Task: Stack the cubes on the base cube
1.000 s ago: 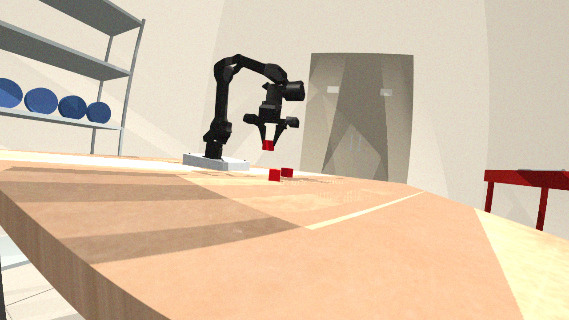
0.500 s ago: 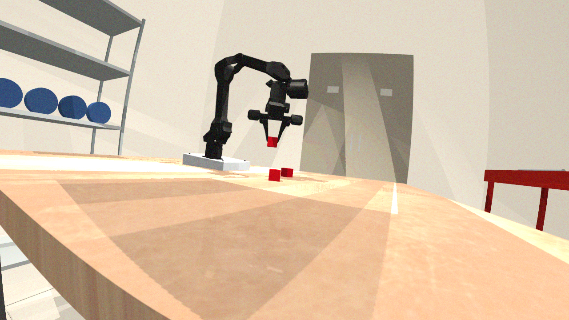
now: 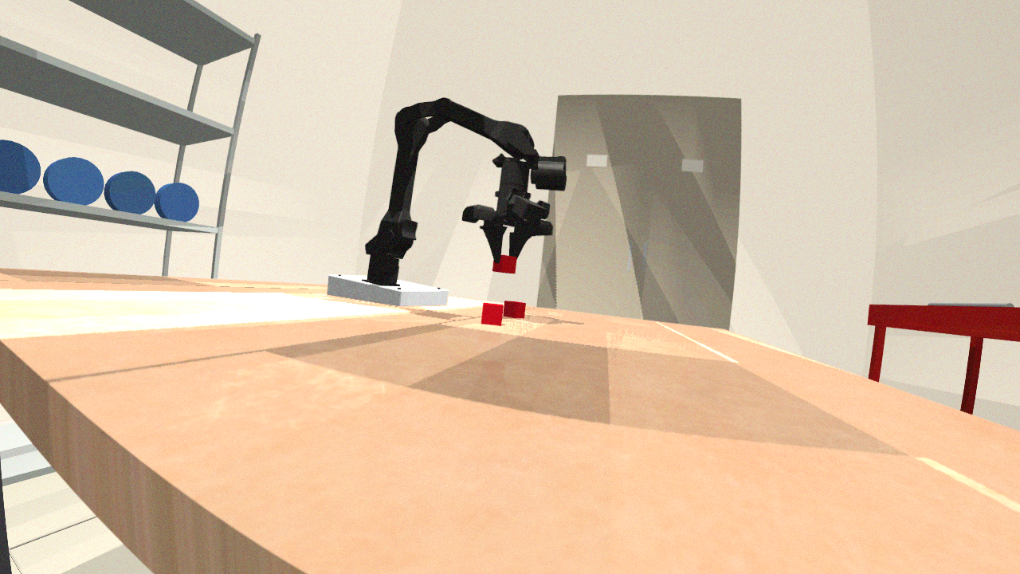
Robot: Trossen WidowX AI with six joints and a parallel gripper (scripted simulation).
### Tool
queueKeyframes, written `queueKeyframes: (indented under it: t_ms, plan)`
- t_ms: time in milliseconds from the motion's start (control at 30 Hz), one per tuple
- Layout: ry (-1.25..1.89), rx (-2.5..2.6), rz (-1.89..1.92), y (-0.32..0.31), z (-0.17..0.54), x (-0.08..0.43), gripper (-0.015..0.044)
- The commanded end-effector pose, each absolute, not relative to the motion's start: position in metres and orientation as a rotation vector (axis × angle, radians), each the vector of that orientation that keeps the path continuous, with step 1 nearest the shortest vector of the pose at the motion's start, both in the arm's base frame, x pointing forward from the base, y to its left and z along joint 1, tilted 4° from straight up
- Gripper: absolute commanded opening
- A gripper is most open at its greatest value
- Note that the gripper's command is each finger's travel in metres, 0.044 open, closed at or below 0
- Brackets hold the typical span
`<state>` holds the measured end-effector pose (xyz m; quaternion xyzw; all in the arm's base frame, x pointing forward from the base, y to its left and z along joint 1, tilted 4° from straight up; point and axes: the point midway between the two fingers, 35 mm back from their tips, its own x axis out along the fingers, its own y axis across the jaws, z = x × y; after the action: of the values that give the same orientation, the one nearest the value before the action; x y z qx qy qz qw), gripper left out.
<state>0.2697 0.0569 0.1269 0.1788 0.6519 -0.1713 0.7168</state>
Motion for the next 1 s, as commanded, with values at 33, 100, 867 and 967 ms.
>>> queueKeyframes:
  t_ms: [33, 100, 867, 967]
  plan:
    - [1.457, 0.272, -0.268, 0.068, 0.124, 0.275, 0.0105]
    - [1.463, 0.213, -0.213, 0.073, 0.122, 0.277, 0.0105]
    - [1.444, -0.396, 0.347, 0.133, 0.100, 0.290, 0.0105]
    - [1.444, -0.396, 0.347, 0.133, 0.100, 0.290, 0.0105]
